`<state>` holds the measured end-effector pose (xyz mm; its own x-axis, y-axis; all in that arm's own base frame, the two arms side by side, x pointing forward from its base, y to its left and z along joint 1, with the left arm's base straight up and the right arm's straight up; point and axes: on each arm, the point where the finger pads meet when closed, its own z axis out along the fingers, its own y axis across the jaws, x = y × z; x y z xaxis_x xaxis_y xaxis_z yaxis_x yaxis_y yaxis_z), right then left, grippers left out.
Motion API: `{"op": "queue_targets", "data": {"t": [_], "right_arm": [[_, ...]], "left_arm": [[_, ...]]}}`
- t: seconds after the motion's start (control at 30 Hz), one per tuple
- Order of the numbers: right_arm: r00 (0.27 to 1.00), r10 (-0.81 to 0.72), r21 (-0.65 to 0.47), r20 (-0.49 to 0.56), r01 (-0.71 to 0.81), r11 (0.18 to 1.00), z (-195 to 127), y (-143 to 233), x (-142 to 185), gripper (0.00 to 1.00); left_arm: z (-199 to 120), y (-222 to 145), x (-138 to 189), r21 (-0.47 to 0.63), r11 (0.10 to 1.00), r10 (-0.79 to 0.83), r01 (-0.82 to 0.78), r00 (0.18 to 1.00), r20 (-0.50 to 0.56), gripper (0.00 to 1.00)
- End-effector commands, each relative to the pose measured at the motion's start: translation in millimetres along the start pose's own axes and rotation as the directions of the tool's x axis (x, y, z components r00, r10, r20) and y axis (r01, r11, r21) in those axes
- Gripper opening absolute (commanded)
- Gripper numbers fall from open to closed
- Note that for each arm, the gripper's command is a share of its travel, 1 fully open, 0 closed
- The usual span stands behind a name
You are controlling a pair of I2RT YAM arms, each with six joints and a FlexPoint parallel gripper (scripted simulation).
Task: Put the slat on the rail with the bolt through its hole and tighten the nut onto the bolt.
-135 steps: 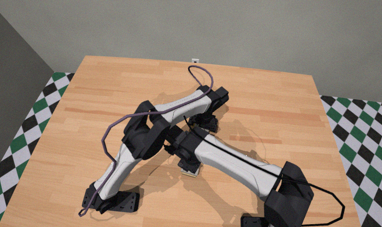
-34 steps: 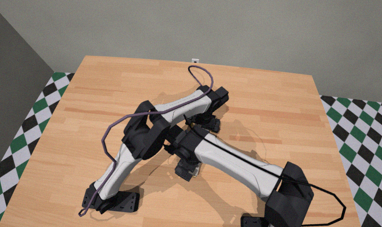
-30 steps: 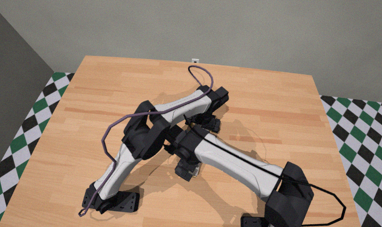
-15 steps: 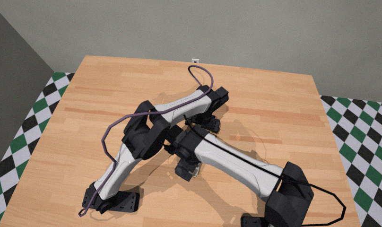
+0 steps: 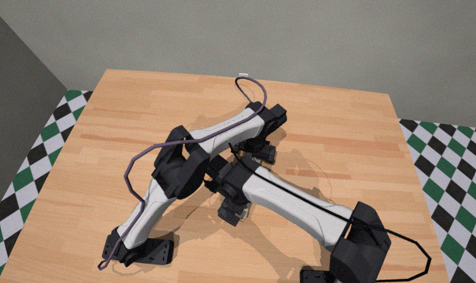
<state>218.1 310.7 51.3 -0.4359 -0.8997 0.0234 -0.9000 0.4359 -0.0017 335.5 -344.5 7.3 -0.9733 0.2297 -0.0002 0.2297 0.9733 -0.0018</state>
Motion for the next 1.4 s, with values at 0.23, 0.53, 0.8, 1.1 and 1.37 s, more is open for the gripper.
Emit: {"op": "queue_targets", "data": {"t": [0.23,0.53,0.8,1.1,1.37], "right_arm": [[1.0,0.0,0.001,0.021,0.0,1.0,-5,0,-4,1.0],[1.0,0.0,0.001,0.021,0.0,1.0,-5,0,-4,1.0],[1.0,0.0,0.001,0.021,0.0,1.0,-5,0,-4,1.0],[1.0,0.0,0.001,0.021,0.0,1.0,-5,0,-4,1.0],[1.0,0.0,0.001,0.021,0.0,1.0,-5,0,-4,1.0]], "left_arm": [[-24,-1,-3,0.006,1.0,-0.002,0.002,1.0,0.013,1.0],[-36,0,-2,0.004,1.0,-0.004,0.004,1.0,0.01,1.0],[-37,0,-1,-0.001,1.0,-0.011,0.011,1.0,0.001,1.0],[-37,0,-1,-0.001,1.0,-0.01,0.01,1.0,0.001,1.0],[-39,0,-2,0.004,1.0,-0.004,0.004,1.0,0.009,1.0]]}}
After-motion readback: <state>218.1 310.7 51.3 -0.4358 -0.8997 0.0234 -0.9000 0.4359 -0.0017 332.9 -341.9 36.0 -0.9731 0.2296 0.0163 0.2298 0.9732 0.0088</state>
